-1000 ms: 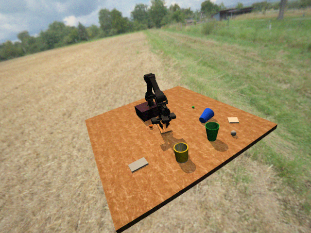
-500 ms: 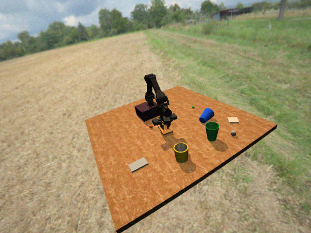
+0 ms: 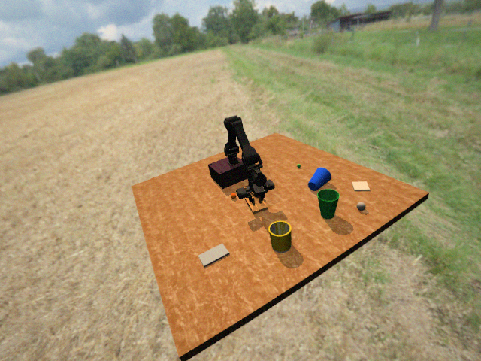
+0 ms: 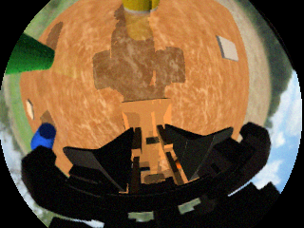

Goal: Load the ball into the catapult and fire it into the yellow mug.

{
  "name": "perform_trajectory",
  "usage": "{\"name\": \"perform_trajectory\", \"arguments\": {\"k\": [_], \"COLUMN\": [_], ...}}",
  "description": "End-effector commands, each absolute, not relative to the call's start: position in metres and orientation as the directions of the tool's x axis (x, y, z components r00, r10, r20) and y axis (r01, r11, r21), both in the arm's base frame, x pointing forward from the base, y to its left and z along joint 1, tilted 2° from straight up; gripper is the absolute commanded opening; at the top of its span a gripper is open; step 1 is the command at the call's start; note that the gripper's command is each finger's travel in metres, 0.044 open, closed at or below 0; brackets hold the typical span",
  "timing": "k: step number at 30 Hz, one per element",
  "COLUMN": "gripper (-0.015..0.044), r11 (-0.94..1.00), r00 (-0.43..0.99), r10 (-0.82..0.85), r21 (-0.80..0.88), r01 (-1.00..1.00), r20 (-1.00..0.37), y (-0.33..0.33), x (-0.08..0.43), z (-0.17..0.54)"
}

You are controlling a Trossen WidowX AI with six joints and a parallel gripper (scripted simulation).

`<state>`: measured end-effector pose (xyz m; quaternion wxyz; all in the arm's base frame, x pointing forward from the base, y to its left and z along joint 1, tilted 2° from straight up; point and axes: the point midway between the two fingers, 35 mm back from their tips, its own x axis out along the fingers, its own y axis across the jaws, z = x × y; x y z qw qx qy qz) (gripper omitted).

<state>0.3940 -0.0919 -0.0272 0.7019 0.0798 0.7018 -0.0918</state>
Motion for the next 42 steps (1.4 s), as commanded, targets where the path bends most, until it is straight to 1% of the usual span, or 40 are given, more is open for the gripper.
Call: {"name": "perform_trajectory", "arguments": {"k": [1, 12, 25, 27, 29, 33, 35, 36, 42], "gripper": [0.0000, 0.0000, 0.0341, 0.0394, 0.0440, 0.0440, 0.0440, 0.0440, 0.0440], "r11": [0.972, 0.970, 0.970, 0.970, 0.970, 0.971, 0.971, 0.971, 0.973], "r00": [-0.005, -0.002, -0.002, -0.002, -0.001, -0.001, -0.001, 0.006, -0.005], "r10": [-0.013, -0.017, -0.017, -0.017, -0.017, -0.017, -0.017, -0.019, -0.013], "r21": [-0.014, -0.017, -0.017, -0.017, -0.017, -0.017, -0.017, -0.017, -0.014], "r01": [0.235, 0.241, 0.241, 0.241, 0.241, 0.240, 0.240, 0.238, 0.229], "r20": [-1.000, -1.000, -1.000, -1.000, -1.000, -1.000, -1.000, -1.000, -1.000], "y": [-0.091, -0.092, -0.092, -0.092, -0.092, -0.090, -0.090, -0.091, -0.090], "x": [0.393, 0.394, 0.394, 0.395, 0.397, 0.393, 0.392, 0.395, 0.391], "z": [-0.033, -0.037, -0.037, -0.027, 0.004, 0.061, 0.064, 0.051, 0.058]}}
